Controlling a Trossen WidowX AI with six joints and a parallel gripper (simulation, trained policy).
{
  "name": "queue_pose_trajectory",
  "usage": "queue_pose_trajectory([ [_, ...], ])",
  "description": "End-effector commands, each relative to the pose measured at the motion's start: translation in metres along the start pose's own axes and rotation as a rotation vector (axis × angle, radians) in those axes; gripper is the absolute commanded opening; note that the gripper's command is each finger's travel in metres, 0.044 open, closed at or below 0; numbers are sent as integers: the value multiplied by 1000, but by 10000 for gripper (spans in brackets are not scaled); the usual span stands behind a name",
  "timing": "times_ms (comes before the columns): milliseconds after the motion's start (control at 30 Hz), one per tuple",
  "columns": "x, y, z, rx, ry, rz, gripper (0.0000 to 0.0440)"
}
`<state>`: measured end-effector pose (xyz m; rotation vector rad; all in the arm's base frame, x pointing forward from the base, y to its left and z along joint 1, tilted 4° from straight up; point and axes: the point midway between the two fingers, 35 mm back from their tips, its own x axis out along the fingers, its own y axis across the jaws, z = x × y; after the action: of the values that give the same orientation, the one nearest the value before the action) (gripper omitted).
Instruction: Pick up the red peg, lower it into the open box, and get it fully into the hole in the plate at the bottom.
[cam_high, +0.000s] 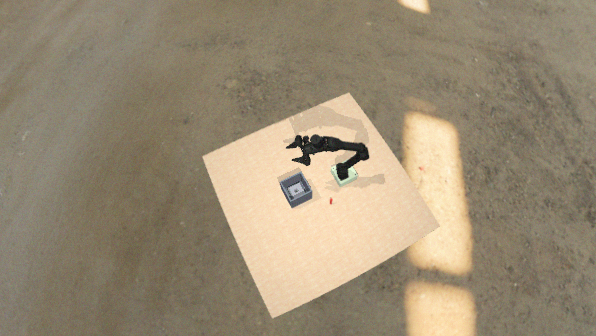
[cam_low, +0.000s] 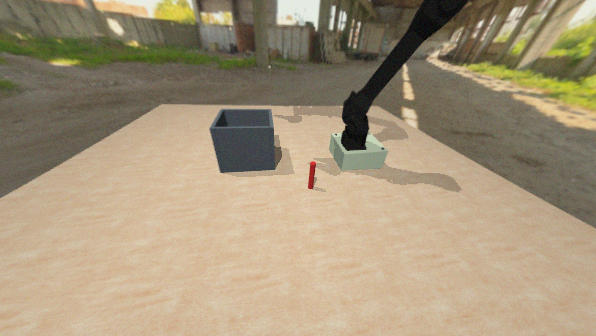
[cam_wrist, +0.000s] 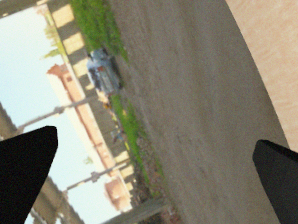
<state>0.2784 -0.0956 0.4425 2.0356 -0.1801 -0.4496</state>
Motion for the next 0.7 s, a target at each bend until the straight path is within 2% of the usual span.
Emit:
queue_pose_trajectory([
  [0,-1,-18,-9,29,37,-61,440],
  [667,-6,-138,-55,88,177,-500,437],
])
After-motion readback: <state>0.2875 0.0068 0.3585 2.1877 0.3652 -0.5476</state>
